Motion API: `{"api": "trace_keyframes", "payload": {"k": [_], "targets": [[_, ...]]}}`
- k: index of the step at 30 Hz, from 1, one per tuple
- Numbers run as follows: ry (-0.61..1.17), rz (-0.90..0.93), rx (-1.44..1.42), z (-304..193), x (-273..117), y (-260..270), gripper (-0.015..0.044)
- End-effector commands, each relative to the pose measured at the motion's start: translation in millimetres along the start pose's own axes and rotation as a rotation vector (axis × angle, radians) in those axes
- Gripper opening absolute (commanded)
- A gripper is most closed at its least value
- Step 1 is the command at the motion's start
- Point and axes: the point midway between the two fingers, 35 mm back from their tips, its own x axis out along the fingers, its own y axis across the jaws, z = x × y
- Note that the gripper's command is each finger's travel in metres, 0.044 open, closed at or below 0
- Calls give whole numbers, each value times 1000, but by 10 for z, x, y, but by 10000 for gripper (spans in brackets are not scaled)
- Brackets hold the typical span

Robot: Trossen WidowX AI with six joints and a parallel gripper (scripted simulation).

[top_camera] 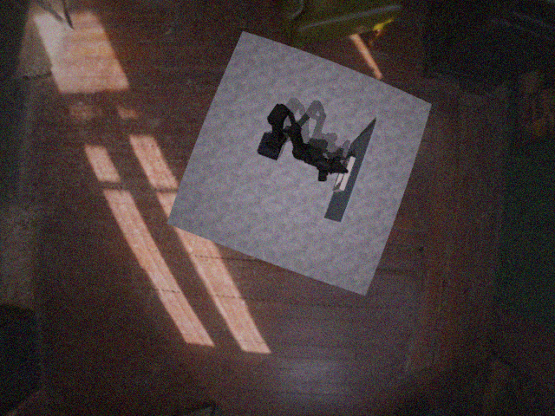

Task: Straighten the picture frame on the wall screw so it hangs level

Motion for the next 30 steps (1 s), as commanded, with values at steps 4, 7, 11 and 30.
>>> {"api": "trace_keyframes", "payload": {"k": [4,7,11,30], "targets": [[0,0,-3,0,0,-1,260],[0,0,-3,0,0,-1,260],[0,-4,-49,24,-199,53,260],[11,-24,-240,122,-1084,142,260]]}}
